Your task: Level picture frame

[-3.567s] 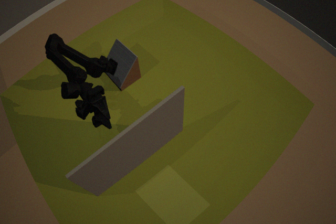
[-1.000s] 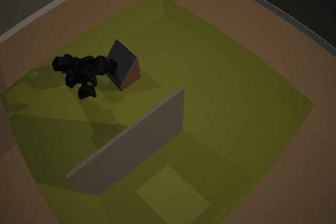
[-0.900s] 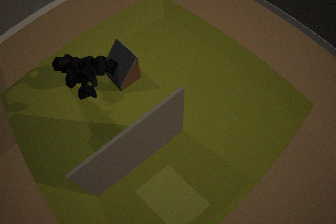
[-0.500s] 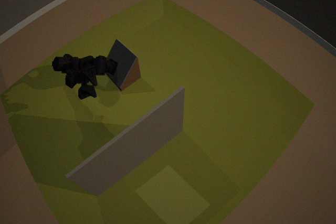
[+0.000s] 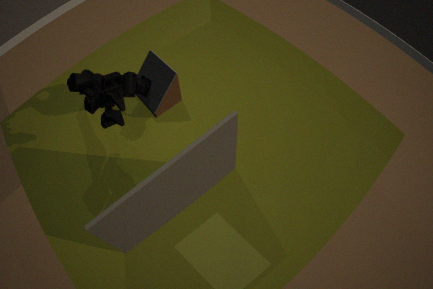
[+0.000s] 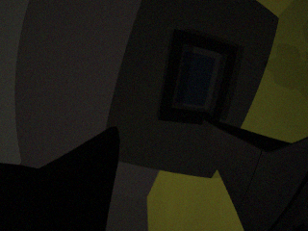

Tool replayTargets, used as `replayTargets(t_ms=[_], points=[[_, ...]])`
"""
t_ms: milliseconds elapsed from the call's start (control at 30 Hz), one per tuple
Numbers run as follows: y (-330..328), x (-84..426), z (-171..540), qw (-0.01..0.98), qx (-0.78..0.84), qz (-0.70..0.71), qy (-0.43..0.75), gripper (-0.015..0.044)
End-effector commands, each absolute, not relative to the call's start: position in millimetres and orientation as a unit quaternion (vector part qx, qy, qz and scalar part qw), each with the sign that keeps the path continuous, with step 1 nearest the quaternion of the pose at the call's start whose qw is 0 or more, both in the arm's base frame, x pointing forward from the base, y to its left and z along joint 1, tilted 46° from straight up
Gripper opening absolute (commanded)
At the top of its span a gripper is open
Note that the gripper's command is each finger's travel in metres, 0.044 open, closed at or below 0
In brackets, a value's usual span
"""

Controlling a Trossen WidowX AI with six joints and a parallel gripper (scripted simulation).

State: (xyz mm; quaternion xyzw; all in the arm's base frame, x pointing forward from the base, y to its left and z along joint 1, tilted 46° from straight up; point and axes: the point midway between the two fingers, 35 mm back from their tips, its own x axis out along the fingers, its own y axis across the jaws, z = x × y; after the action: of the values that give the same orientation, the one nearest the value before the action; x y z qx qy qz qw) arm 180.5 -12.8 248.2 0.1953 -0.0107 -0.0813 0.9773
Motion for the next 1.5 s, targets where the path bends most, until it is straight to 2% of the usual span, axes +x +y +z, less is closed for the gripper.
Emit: replayTargets(t_ms=[0, 333, 767, 1300, 1467], points=[[-13.3, 180.2, 248.4, 0.978, 0.193, -0.083, -0.011, 0.0260], [-12.6, 184.7, 249.0, 0.976, 0.200, -0.081, -0.011, 0.0260], [-58.3, 255.0, 242.1, 0.951, 0.297, -0.079, -0.026, 0.0260], [-63.1, 258.1, 241.1, 0.950, 0.302, -0.079, -0.026, 0.0260], [-67.4, 278.5, 245.4, 0.950, 0.302, -0.079, -0.027, 0.0260]])
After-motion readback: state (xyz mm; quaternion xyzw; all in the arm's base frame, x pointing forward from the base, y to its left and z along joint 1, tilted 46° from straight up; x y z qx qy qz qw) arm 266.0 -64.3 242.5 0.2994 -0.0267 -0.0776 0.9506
